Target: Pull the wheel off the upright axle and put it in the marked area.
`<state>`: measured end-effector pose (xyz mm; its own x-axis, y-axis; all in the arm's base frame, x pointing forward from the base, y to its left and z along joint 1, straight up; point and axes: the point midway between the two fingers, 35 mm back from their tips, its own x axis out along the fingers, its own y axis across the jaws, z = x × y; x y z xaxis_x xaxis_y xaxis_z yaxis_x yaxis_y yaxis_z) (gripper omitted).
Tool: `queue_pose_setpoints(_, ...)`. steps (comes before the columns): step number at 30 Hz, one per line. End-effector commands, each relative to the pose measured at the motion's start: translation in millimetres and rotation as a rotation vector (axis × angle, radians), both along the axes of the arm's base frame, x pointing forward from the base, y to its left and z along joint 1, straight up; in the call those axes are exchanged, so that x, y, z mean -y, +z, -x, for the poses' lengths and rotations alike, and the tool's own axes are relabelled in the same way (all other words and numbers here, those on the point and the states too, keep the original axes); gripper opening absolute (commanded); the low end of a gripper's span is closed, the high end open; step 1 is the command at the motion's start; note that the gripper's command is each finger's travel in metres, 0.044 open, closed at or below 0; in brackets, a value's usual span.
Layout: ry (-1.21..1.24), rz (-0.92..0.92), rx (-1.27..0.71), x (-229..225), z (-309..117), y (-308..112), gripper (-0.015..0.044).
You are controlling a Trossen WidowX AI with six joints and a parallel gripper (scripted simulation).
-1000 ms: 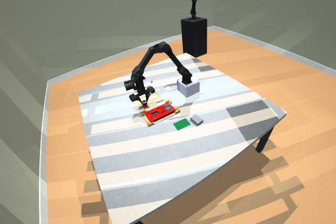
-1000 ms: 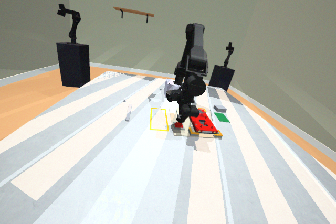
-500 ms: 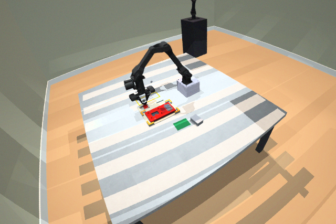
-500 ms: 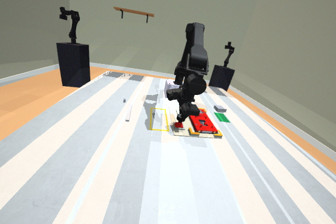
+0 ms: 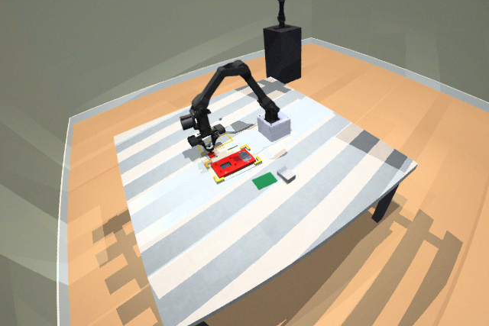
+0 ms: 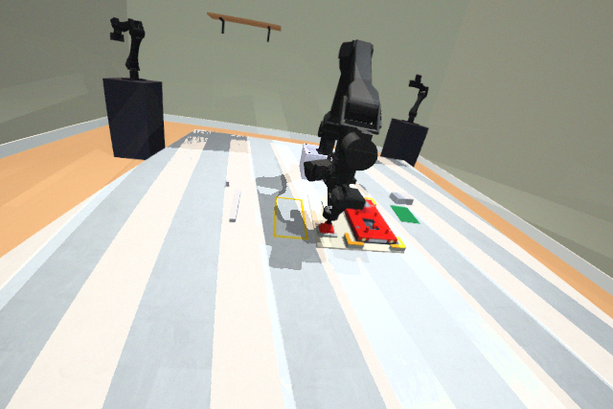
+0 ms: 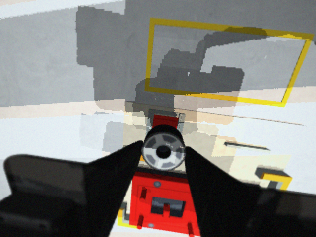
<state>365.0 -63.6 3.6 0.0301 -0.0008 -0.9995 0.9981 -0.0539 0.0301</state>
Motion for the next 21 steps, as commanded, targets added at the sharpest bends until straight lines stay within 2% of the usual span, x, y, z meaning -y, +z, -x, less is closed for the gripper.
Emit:
queue_pose_setpoints(1,-0.005,0.002,0.007,0.0,-0.8,5.0,0.0)
queue_pose_setpoints(21,-0.006,0.002,0.005,-0.1,-0.3,11.4,0.0)
